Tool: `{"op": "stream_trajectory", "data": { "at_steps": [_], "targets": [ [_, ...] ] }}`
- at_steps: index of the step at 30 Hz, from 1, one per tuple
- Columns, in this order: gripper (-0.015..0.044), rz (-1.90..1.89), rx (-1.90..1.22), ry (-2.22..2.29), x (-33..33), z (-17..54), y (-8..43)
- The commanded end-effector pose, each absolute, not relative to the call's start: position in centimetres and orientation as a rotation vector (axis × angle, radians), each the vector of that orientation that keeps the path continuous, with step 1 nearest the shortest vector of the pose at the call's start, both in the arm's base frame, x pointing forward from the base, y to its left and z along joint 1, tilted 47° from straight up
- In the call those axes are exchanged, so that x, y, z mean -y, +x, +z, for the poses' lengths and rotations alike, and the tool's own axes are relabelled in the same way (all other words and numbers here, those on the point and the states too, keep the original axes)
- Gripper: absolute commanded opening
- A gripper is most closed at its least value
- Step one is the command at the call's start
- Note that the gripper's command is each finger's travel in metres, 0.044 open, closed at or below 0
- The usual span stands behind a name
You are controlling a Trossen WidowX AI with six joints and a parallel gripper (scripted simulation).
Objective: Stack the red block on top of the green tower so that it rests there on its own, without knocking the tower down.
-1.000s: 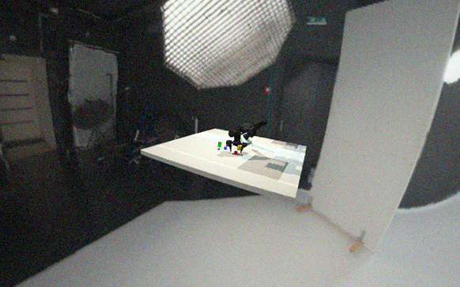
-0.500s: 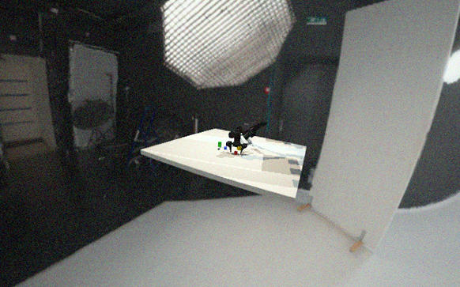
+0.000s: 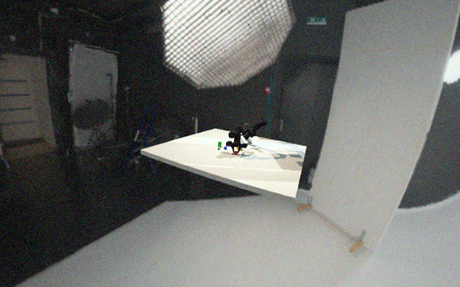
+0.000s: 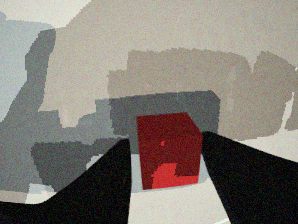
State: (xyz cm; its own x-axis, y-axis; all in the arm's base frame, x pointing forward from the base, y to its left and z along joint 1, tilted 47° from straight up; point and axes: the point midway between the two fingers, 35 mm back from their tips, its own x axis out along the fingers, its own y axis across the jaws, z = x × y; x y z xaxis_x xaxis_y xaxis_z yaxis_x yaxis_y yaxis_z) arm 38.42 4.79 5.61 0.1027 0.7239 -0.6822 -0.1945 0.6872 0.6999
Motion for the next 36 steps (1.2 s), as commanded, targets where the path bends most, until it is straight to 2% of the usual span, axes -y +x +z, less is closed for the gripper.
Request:
{"op": "stream_trajectory", "data": {
  "at_steps": [1, 7, 9, 36],
  "targets": [
    [0.0092, 0.723, -1.3, 0.509, -4.8, 5.7, 38.4],
    [0.0052, 0.723, -1.3, 0.509, -4.8, 5.7, 38.4],
    [0.0, 0.723, -1.3, 0.509, -4.6, 5.8, 38.4],
    [0.0, 0.719, -1.304, 0.506, 3.9, 13.6, 37.2]
  ]
}}
